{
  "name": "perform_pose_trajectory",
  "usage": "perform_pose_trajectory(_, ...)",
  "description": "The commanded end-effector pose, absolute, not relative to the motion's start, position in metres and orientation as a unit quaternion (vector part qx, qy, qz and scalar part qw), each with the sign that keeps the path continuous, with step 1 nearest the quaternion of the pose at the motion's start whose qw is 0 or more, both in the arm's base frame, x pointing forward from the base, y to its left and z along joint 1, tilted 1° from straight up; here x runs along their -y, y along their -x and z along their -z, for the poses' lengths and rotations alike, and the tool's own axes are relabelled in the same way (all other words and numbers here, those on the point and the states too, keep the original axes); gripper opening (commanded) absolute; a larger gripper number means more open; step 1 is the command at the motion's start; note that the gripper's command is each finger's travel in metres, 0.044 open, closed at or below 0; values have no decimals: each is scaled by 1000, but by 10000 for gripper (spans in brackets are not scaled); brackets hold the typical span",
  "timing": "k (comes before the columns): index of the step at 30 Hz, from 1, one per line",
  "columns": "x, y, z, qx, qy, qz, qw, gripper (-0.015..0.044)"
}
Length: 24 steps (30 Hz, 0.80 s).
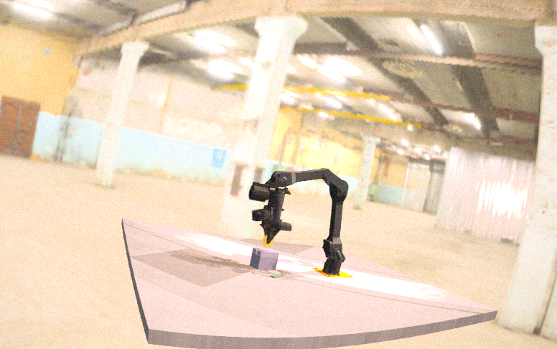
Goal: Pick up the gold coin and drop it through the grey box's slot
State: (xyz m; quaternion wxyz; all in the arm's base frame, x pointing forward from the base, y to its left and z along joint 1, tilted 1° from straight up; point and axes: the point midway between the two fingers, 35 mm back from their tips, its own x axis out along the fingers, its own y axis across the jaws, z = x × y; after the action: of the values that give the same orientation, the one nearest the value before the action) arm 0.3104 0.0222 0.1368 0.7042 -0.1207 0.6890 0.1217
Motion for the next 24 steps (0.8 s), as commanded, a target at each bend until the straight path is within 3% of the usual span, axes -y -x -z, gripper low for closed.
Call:
perform_pose_trajectory(1,-22,-310,-134,-691,120,-121,703,0)
perform_pose_trajectory(24,-22,-310,-127,-691,120,-121,703,0)
